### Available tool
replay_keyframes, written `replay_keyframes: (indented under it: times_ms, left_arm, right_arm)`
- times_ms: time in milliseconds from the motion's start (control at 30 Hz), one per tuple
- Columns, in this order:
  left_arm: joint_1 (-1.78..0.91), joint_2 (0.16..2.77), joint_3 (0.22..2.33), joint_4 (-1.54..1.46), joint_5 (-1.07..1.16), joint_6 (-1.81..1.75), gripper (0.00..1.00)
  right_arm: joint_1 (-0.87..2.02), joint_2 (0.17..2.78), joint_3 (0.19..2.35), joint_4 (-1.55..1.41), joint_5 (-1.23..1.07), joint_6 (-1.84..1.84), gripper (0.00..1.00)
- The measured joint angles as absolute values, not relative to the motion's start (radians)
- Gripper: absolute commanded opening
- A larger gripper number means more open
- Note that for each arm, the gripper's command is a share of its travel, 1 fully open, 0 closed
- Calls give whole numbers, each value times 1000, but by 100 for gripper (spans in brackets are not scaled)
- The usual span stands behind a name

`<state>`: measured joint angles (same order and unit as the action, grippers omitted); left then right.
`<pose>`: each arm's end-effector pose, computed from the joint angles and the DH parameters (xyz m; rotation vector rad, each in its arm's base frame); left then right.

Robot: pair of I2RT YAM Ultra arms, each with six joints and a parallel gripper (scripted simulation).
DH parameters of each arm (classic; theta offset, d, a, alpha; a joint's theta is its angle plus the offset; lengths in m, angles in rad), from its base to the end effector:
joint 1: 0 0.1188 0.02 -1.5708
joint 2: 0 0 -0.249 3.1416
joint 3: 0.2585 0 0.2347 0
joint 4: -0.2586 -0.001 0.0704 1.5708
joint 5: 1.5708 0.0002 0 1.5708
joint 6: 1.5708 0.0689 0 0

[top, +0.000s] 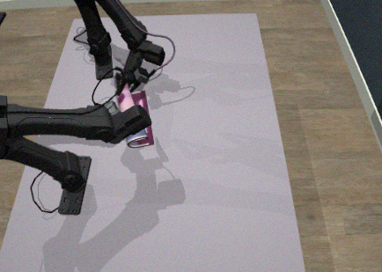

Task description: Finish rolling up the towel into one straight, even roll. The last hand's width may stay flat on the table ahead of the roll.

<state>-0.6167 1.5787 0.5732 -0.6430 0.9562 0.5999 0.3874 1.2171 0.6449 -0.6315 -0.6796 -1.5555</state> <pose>0.1193 -0.1523 0.0985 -1.5100 -2.2643 1.4091 0.1697 0.1171 0.1642 -2.0976 1.2399 0.4682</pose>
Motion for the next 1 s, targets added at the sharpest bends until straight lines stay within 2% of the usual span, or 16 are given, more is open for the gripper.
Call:
replay_keyframes:
  times_ms: [500,667,733,900,1000]
  left_arm:
    - [-617,1579,573,-643,957,601,34]
    - [-617,1579,573,-643,957,601,34]
    - [-617,1579,573,-643,957,601,34]
    - [-617,1579,573,-643,957,601,34]
    - [-617,1579,573,-643,957,601,34]
  right_arm:
    - [387,1333,472,-382,-680,-1551,98]
    - [387,1362,472,-334,-680,-1542,77]
    - [387,1362,472,-325,-680,-1540,77]
    - [387,1362,472,-314,-679,-1538,55]
    - [387,1362,472,-313,-679,-1537,52]
